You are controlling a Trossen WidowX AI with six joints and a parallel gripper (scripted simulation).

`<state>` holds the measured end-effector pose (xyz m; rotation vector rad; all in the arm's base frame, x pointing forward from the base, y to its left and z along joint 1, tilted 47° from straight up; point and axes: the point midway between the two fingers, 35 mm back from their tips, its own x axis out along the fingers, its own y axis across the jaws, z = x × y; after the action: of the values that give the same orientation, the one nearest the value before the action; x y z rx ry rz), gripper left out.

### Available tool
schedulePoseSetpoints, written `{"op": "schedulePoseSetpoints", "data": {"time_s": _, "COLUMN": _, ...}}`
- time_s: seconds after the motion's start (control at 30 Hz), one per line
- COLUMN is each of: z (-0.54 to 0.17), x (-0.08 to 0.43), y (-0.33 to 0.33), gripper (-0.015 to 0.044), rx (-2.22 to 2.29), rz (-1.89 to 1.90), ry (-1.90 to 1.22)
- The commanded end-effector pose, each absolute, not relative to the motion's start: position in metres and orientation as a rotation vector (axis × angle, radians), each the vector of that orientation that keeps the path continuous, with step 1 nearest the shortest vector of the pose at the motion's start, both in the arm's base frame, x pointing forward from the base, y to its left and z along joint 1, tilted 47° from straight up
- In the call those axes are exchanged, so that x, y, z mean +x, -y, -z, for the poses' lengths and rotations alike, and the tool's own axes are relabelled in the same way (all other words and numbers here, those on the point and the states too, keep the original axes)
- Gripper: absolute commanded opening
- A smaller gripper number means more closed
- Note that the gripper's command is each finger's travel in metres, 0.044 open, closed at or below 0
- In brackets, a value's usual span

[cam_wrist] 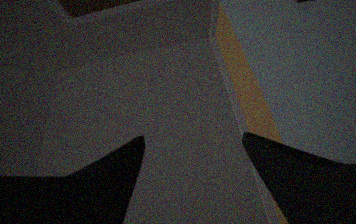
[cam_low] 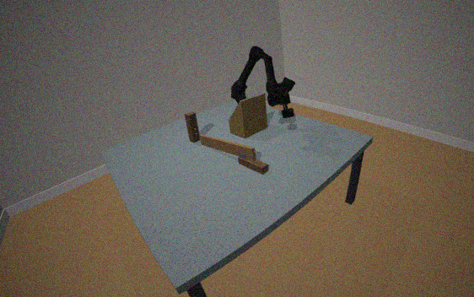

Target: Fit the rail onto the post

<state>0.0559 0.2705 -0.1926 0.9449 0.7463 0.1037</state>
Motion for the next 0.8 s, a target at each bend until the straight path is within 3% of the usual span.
{"op": "schedulePoseSetpoints", "data": {"time_s": 0.0, "z": 0.192, "x": 0.058, "y": -0.270, "gripper": 0.0426, "rx": 0.930, "rz": -0.102, "ry": -0.741}}
{"op": "schedulePoseSetpoints", "data": {"time_s": 0.43, "z": 0.154, "x": 0.201, "y": -0.211, "gripper": 0.0440, "rx": -0.221, "rz": 0.120, "ry": -0.676}}
{"op": "schedulePoseSetpoints", "data": {"time_s": 0.77, "z": 0.128, "x": 0.256, "y": -0.142, "gripper": 0.0440, "rx": -0.752, "rz": 0.184, "ry": -0.891}}
